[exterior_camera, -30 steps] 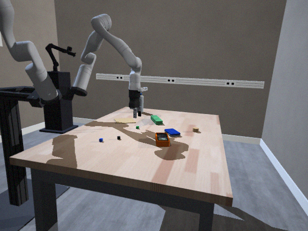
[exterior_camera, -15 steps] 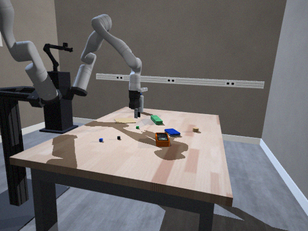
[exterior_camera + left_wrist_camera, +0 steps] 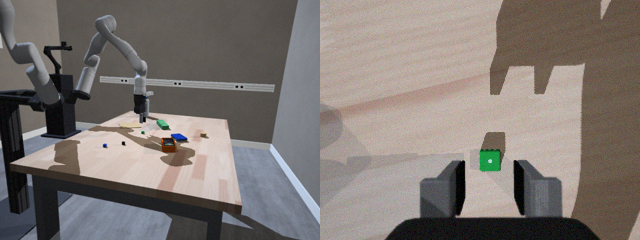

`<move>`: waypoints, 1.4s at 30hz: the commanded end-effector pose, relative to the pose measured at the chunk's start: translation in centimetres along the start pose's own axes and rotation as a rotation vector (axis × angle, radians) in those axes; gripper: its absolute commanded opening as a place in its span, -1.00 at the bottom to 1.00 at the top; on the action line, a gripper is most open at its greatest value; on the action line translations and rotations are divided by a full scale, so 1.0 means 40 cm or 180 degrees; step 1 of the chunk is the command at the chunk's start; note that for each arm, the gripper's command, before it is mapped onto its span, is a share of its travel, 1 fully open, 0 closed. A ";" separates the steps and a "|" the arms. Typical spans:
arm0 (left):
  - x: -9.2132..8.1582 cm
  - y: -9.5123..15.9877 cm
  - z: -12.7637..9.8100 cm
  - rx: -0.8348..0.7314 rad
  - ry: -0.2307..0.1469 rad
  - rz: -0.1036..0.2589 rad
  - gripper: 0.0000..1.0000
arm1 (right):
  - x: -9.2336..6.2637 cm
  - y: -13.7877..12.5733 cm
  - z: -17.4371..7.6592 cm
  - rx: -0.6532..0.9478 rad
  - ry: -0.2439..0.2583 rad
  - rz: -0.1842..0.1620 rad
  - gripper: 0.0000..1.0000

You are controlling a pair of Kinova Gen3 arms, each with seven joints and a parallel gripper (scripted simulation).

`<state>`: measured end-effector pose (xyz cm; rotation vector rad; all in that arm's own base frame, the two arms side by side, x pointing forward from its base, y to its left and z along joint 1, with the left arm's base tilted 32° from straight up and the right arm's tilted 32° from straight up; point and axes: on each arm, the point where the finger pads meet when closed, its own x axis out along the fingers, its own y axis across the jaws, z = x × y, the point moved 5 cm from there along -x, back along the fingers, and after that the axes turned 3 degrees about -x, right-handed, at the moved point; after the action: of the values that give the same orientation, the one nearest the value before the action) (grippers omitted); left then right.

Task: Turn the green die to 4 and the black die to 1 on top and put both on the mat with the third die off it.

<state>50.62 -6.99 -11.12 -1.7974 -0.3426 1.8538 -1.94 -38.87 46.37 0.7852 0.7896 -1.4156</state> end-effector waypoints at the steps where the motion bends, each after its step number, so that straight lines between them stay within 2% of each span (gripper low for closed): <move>1: -0.001 0.001 -0.002 0.0001 0.0007 0.0003 0.27 | -0.001 0.000 0.001 0.0001 -0.0005 0.0001 1.00; 33: 0.105 0.002 -0.007 0.0003 0.0009 0.0003 0.27 | -0.001 0.000 0.001 0.0001 -0.0005 0.0001 1.00; 42: 0.119 0.002 -0.008 0.0003 0.0009 0.0003 0.27 | -0.001 0.000 0.001 0.0001 -0.0005 0.0001 1.00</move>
<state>50.95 -4.53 -15.22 -1.7973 -0.3413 1.8534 -1.94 -38.87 46.37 0.7852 0.7896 -1.4156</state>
